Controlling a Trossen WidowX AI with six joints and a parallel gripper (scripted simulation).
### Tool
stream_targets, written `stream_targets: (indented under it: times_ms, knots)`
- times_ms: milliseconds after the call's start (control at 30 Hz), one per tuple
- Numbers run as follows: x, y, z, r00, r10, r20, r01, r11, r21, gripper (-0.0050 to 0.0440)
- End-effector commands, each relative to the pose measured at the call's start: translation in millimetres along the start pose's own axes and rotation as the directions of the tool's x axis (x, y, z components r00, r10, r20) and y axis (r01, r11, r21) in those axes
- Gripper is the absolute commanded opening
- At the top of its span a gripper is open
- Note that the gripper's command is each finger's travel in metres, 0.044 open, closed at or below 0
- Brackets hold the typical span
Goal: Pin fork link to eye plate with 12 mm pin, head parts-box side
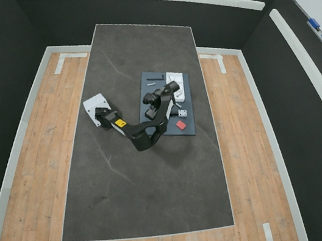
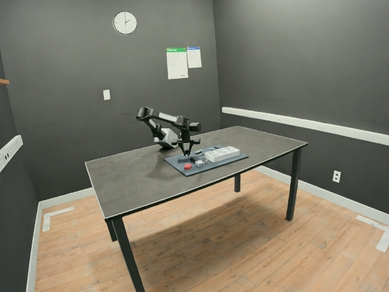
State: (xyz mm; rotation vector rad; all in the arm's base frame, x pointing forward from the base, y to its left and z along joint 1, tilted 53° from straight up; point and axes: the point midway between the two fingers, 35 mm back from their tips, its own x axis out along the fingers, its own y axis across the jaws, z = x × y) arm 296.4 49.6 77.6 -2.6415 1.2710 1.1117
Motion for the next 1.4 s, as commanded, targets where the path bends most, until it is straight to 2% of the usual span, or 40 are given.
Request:
stream_targets:
  times_ms: [0, 300, 433, 567, 667, 1367]
  knots:
    - [-8.6, -3.5, -7.1, 0.999, -0.029, -0.013, 0.029, 0.999, 0.026, -0.005]
    - [-8.7, -4.4, -7.7, 0.999, -0.029, -0.014, 0.029, 1.0, 0.006, -0.005]
    - [-5.7, -12.5, -13.7, 1.0, -0.02, -0.01, 0.018, 0.982, -0.185, -0.005]
    - [-4.2, -25.2, -28.4, 1.0, -0.028, -0.005, 0.023, 0.895, -0.445, -0.005]
    - [-4.2, -29.9, -35.3, 0.999, -0.032, -0.006, 0.024, 0.841, -0.541, -0.005]
    - [-7.6, -28.7, -36.6, 0.999, -0.04, -0.012, 0.027, 0.835, -0.549, -0.005]
